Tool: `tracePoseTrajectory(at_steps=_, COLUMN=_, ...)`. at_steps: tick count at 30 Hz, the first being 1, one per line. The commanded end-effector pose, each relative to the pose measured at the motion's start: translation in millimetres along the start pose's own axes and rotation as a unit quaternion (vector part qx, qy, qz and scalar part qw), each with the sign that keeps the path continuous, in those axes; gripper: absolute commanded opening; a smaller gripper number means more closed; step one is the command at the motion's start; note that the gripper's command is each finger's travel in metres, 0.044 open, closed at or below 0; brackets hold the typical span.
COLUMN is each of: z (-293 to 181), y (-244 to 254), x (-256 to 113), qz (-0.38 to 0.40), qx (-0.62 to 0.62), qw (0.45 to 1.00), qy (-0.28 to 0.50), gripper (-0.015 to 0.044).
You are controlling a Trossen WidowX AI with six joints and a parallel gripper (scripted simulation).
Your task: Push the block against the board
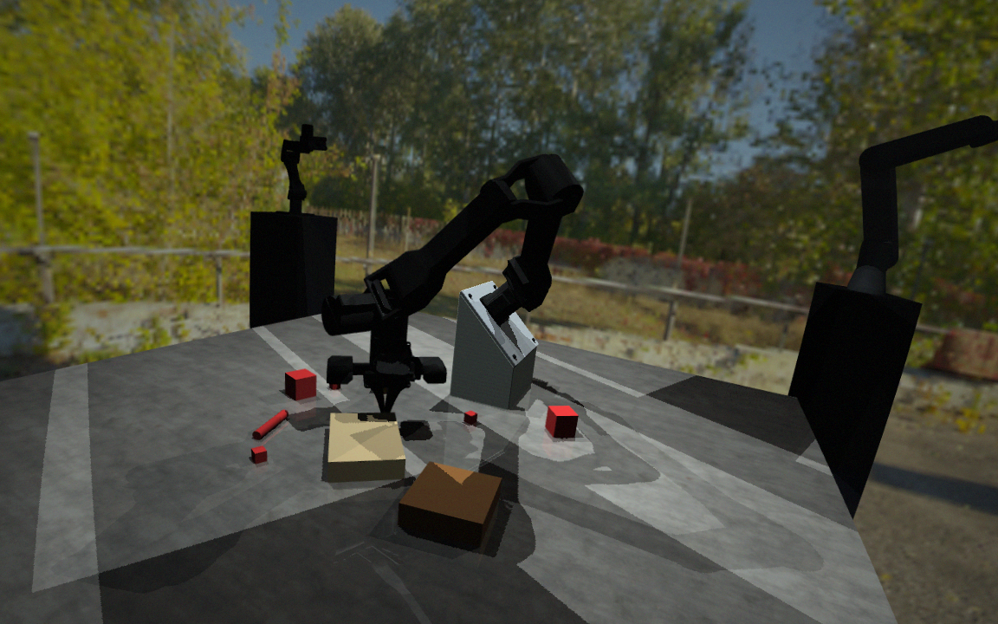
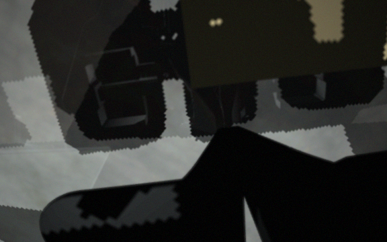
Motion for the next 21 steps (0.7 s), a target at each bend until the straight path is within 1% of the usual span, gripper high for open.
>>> tracePoseTrajectory(at_steps=1, z=1.6, y=-0.4, x=1.6, qz=-0.002, qx=0.001, qw=1.0, qy=-0.004, gripper=0.0)
tracePoseTrajectory(at_steps=21, z=28.3, y=-6.1, x=1.0, qz=-0.003, qx=0.001, qw=1.0, qy=-0.004, gripper=0.0)
Point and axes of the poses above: the point midway between the two fingers, 35 mm back from their tips, its own x axis out along the fingers, its own y axis across the jaws, z = x × y, the point moved 10 cm from there along -x, back along the fingers, and after that the axes turned 6 degrees about -x, right-handed, at the moved point
